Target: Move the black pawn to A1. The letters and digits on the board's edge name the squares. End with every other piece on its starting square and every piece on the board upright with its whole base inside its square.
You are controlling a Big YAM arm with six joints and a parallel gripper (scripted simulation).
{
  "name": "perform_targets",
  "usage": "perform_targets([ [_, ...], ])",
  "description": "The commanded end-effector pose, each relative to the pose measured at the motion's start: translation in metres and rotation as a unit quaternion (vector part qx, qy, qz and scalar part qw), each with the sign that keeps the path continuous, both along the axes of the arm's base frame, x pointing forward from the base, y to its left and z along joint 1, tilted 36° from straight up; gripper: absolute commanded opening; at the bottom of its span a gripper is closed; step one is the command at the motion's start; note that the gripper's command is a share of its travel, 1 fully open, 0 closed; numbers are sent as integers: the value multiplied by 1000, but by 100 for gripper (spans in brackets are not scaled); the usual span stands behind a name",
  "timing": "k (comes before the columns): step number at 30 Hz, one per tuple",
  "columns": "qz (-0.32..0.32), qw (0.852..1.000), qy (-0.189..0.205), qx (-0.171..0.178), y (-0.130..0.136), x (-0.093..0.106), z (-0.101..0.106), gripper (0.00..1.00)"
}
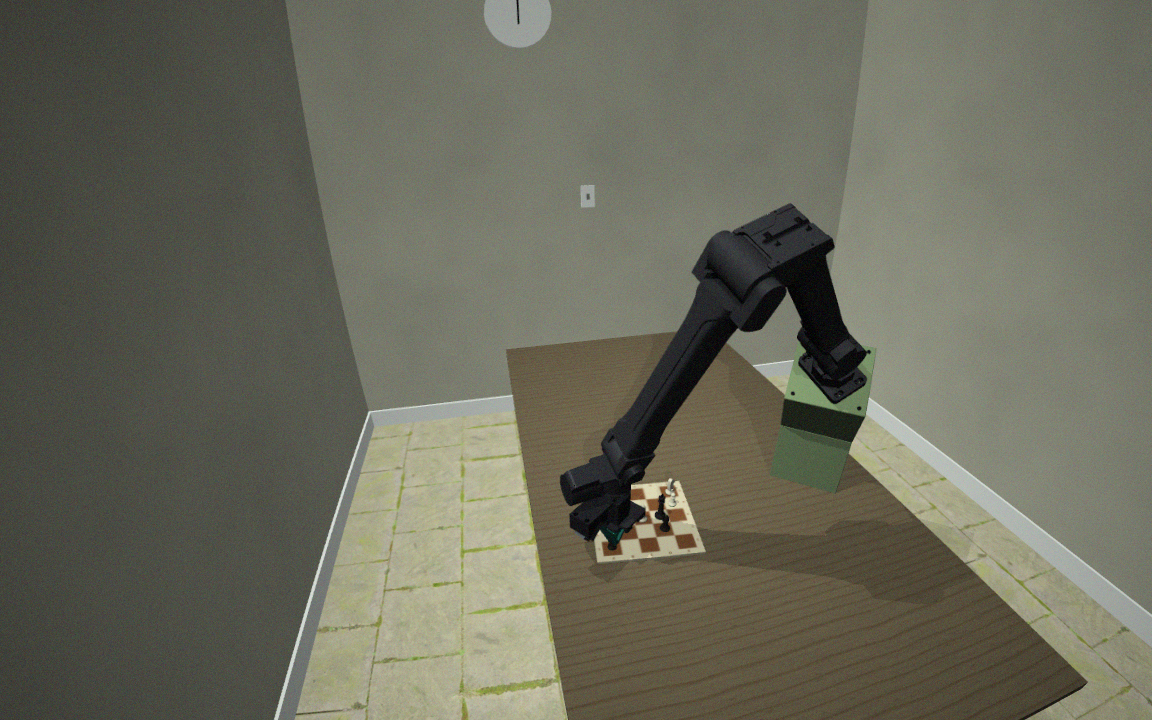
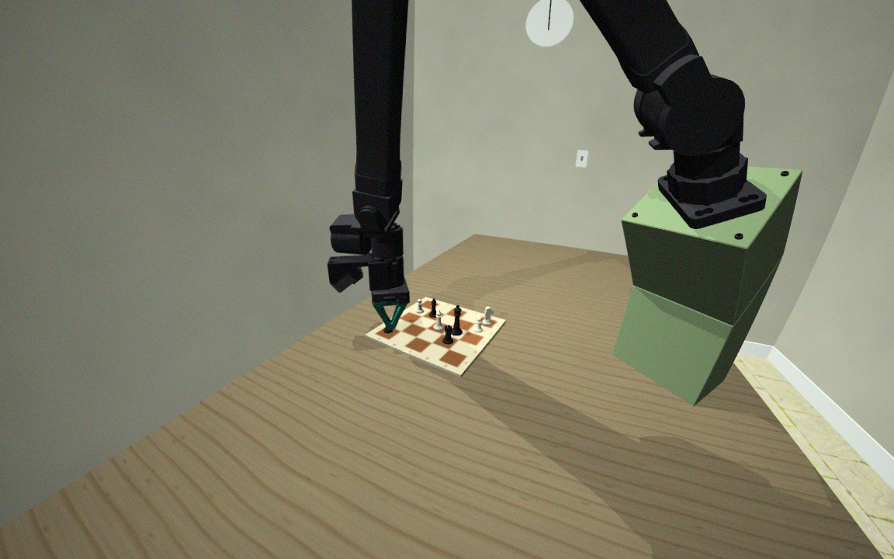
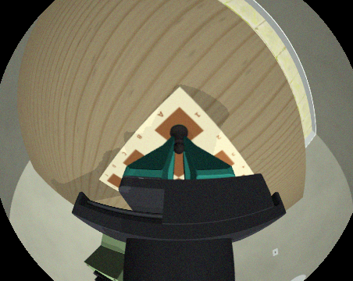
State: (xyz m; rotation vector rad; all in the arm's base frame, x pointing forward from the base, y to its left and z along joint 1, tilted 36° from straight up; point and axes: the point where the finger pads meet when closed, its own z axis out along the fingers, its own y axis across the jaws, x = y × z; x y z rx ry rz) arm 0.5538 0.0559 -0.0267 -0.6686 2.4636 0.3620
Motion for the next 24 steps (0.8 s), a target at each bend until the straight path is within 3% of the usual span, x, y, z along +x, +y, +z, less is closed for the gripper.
perform_targets([
  [1,-10,1000,-17,3,-4,10,17,0],
  [24,-8,1000,-14,3,-1,11,11,0],
])
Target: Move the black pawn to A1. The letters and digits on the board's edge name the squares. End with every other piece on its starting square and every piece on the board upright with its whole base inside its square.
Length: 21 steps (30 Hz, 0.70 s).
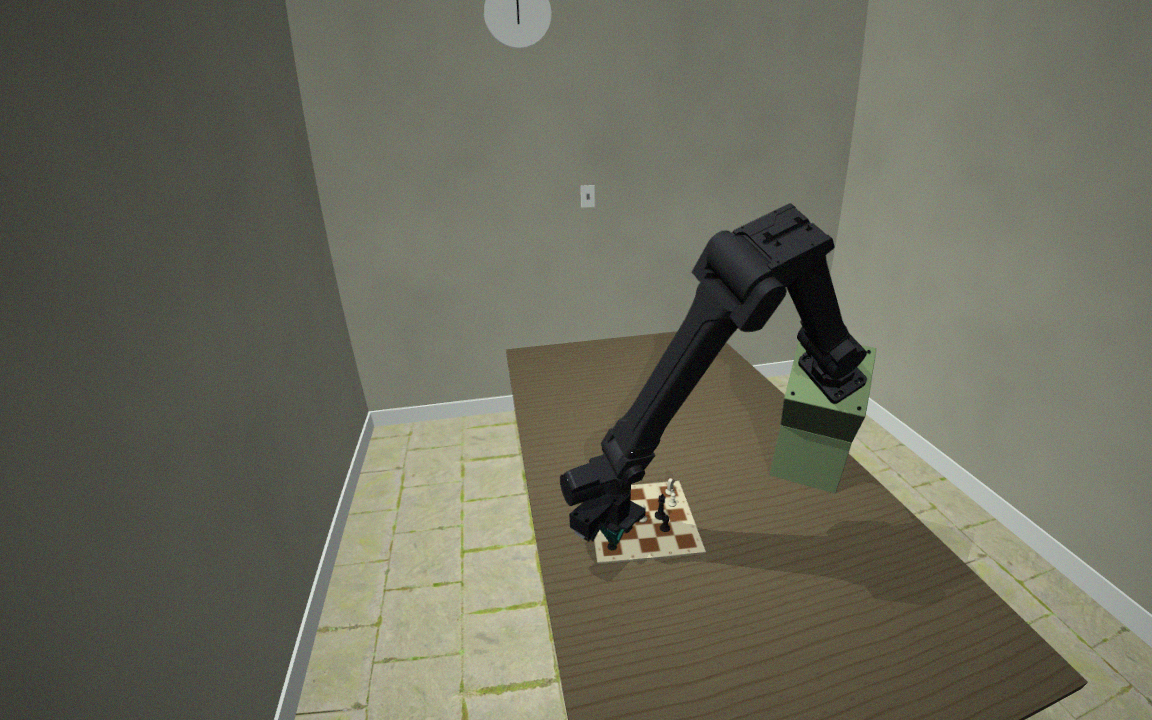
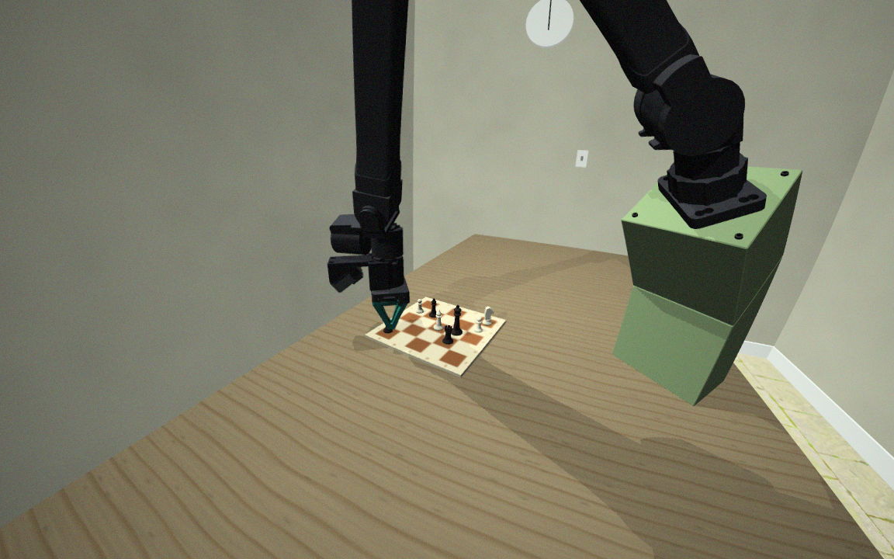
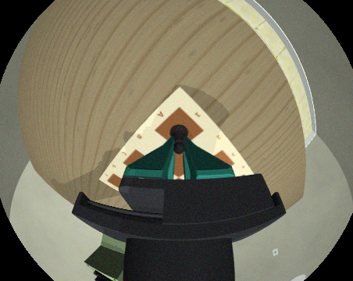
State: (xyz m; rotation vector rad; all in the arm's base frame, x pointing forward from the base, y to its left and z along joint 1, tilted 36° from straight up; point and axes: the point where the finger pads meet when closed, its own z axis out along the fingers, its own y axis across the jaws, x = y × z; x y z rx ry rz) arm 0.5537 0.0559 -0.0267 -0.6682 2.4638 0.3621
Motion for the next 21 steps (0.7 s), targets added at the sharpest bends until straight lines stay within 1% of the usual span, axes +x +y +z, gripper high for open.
perform_targets([
  [1,-8,1000,-14,3,-1,11,9,0],
  [4,-6,1000,-8,3,1,10,2,0],
  [7,-5,1000,-8,3,2,11,2,0],
  [8,-6,1000,-15,3,1,13,10,0],
  [9,-6,1000,-16,3,1,14,10,0],
  [14,-6,1000,-8,3,2,10,2,0],
  [21,-7,1000,-10,3,1,11,5,0],
])
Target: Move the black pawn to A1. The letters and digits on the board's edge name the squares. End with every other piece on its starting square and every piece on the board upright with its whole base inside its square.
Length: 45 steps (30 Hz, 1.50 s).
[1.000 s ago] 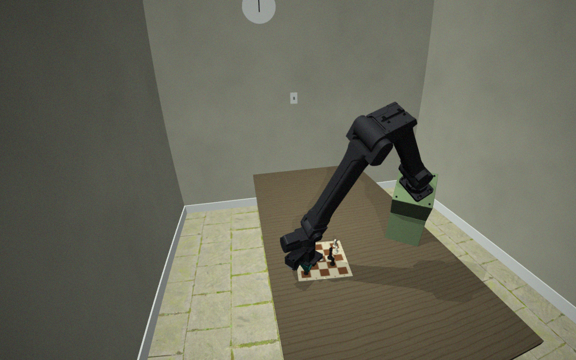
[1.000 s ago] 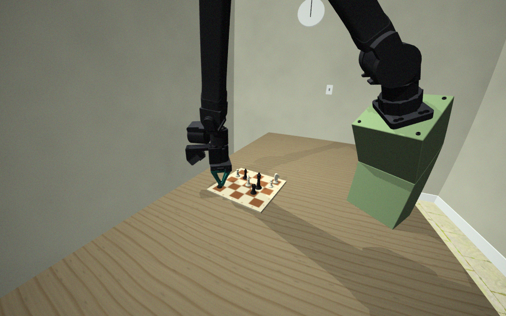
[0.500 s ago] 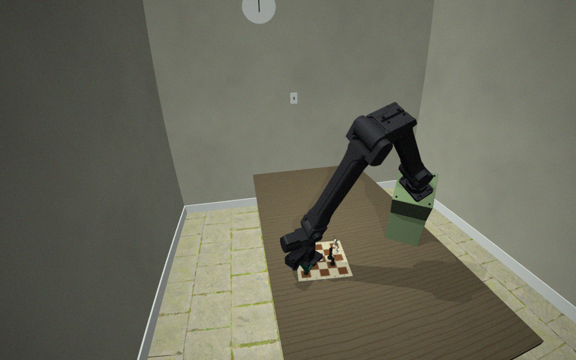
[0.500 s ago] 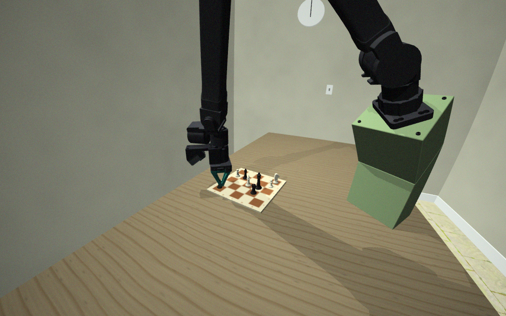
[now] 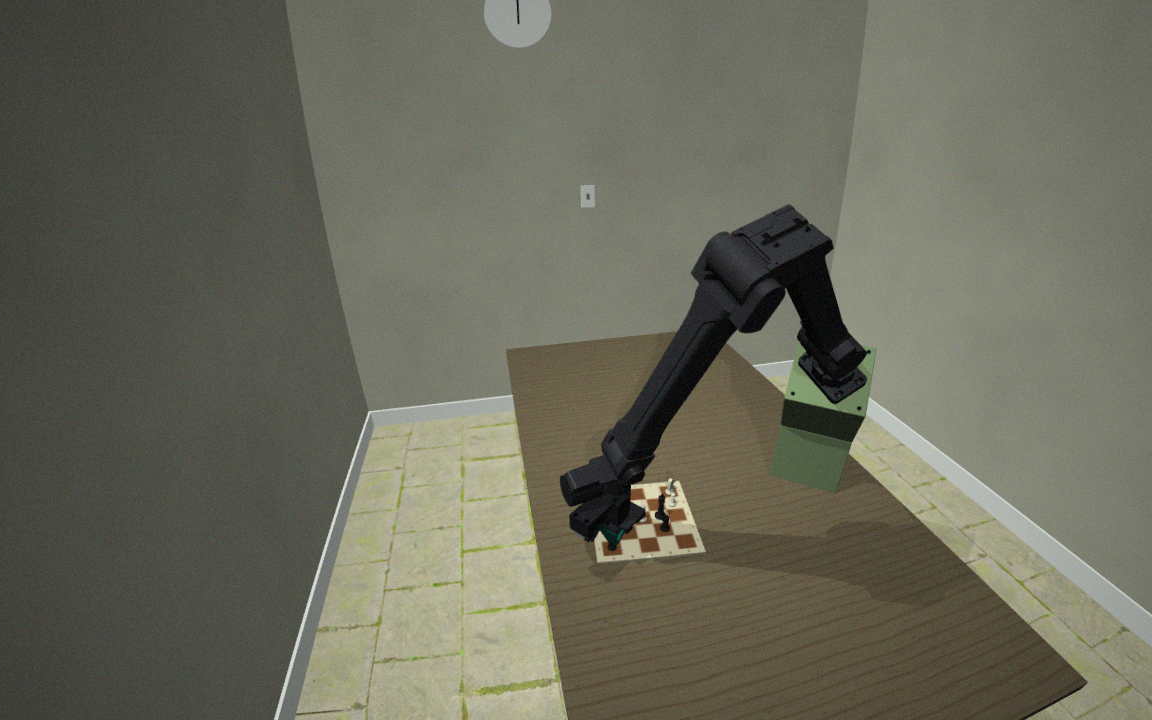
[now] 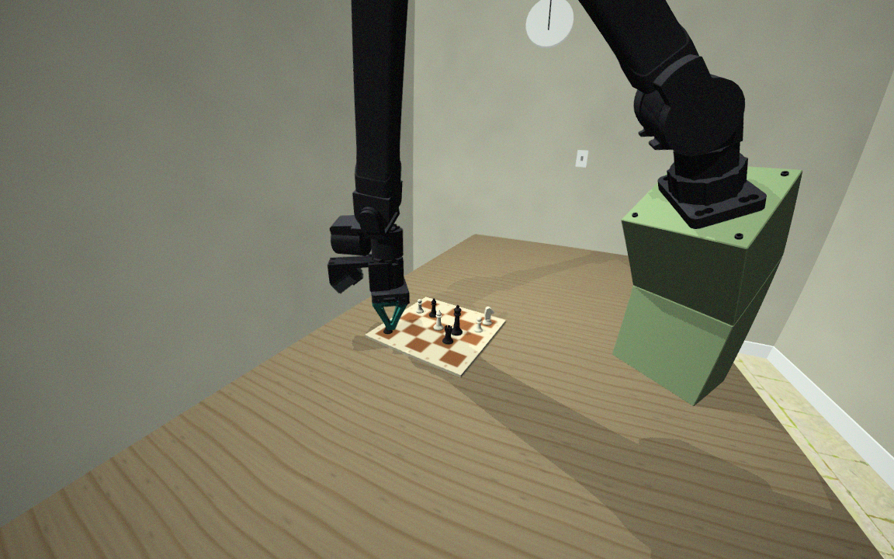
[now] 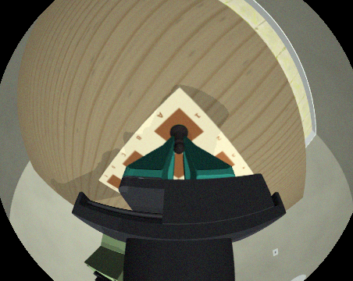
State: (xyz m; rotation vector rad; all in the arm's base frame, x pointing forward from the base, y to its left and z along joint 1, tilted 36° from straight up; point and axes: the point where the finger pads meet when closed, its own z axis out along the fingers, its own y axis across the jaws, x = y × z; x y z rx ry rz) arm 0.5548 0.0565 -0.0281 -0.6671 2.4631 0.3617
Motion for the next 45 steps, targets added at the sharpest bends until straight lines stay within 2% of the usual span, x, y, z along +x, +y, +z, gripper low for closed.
perform_targets([
  [1,-6,1000,-10,3,1,10,6,0],
  [30,-6,1000,-10,3,1,10,6,0],
  [31,-6,1000,-10,3,1,10,6,6],
  [33,-6,1000,-10,3,1,10,6,6],
  [34,-6,1000,-10,3,1,10,6,12],
  [38,-6,1000,-10,3,1,10,6,12],
  [39,-6,1000,-10,3,1,10,6,19],
  [41,-6,1000,-10,3,1,10,6,19],
  [42,-6,1000,-10,3,1,10,6,25],
  [44,-6,1000,-10,3,1,10,6,25],
  [45,-6,1000,-10,3,1,10,6,32],
])
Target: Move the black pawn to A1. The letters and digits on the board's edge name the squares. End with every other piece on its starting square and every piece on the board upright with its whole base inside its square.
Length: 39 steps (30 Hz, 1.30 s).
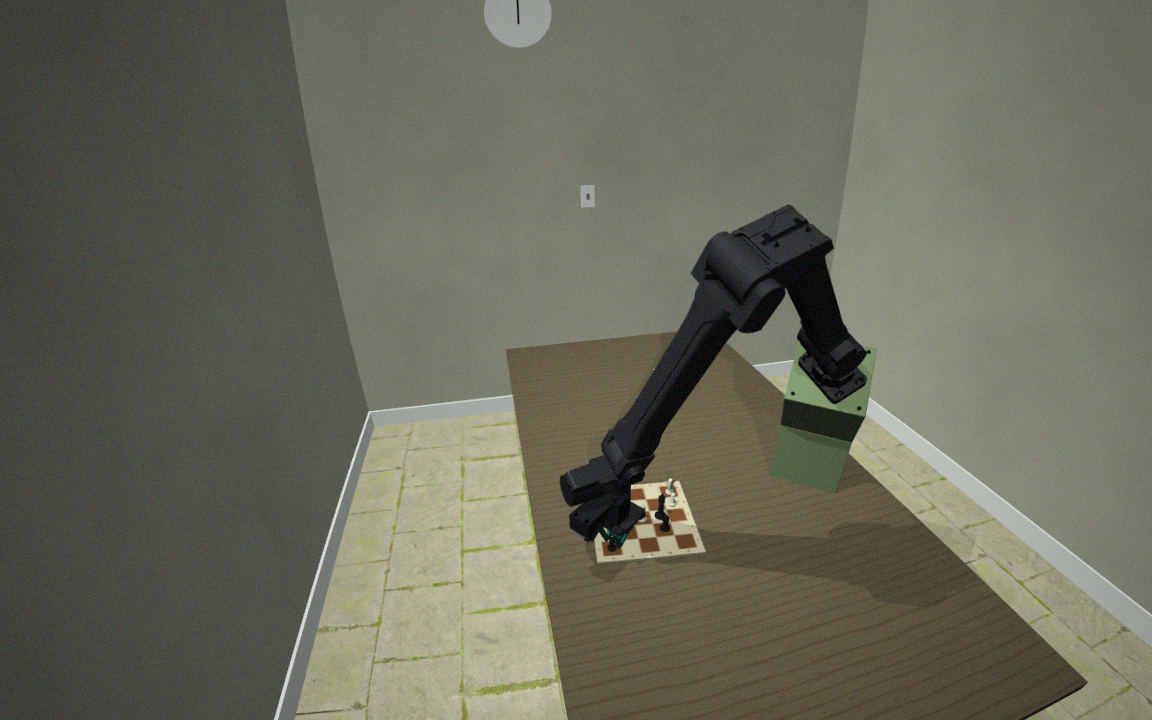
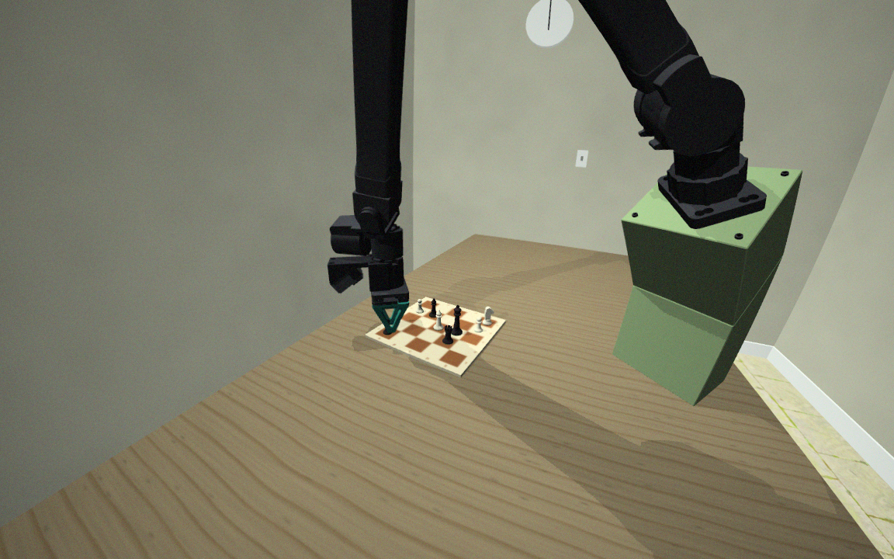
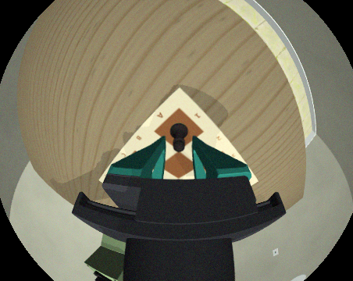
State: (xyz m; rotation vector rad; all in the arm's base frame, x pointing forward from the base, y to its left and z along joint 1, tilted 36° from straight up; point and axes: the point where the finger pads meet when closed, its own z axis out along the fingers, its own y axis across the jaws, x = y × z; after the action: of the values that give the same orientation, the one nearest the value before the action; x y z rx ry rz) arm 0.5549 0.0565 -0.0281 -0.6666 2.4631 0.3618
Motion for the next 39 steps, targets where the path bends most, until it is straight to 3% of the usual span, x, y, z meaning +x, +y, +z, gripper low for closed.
perform_targets([
  [1,-6,1000,-10,3,1,10,6,32],
  [12,-7,1000,-11,3,0,9,8,32],
  [24,-7,1000,-12,-1,-25,-15,46,32],
  [26,-7,1000,-12,-1,-25,-15,46,32],
  [27,-7,1000,-24,-1,-28,-6,60,32],
  [30,-7,1000,-12,-1,-34,-25,63,32],
  [39,-1,1000,-16,-2,-38,-36,89,32],
])
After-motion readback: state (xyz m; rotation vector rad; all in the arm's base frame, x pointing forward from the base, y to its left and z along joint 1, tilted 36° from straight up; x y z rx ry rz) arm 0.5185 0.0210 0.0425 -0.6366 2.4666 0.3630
